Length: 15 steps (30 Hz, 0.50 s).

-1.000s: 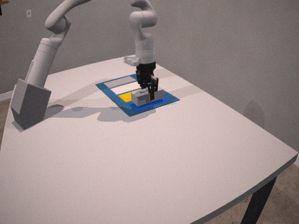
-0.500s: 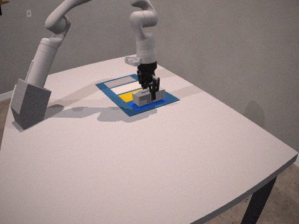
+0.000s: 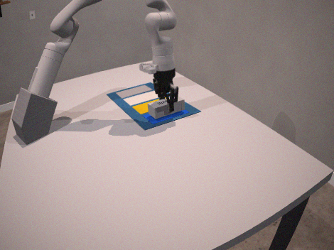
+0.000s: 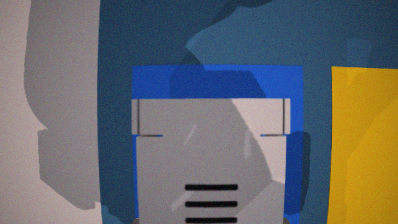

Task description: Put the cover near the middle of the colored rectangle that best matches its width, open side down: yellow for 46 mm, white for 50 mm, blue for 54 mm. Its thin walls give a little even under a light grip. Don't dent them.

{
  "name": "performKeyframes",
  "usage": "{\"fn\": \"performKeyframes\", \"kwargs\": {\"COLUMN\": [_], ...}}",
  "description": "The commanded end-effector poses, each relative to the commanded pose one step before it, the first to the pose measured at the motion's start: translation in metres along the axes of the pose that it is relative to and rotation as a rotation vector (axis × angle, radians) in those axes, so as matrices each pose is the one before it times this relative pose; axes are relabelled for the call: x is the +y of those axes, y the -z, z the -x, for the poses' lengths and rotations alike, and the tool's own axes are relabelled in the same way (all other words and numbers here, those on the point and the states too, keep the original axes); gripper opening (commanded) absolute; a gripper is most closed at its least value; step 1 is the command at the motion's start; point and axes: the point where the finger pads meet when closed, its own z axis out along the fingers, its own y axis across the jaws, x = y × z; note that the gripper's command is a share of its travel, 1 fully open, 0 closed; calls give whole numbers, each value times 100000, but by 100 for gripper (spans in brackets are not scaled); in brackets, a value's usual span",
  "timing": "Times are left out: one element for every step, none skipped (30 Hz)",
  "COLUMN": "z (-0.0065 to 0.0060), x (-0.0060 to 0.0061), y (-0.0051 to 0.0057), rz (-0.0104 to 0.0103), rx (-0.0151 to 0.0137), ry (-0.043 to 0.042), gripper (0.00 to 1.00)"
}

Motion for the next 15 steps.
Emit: {"fn": "performKeyframes", "kwargs": {"z": [2, 0, -2, -5, -9, -13, -18, -23, -28, -33, -37, -40, -32, -11, -10], "x": [12, 0, 2, 6, 10, 15, 21, 26, 32, 37, 41, 44, 39, 24, 24], "y": [-20, 0, -3, -8, -13, -20, -28, -35, -42, -49, -54, -59, -61, -60, -60], "rz": [322, 0, 2, 5, 8, 13, 17, 22, 26, 30, 34, 37, 26, 0, 0], "rx": [143, 0, 2, 6, 10, 16, 21, 27, 33, 39, 44, 49, 36, 3, 1], "ry": [343, 0, -1, -3, -5, -8, -10, -13, -16, -18, -20, -22, -16, 0, 0], "gripper": [0, 0, 0, 0, 0, 0, 0, 0, 0, 0, 0, 0, 0, 0, 0]}}
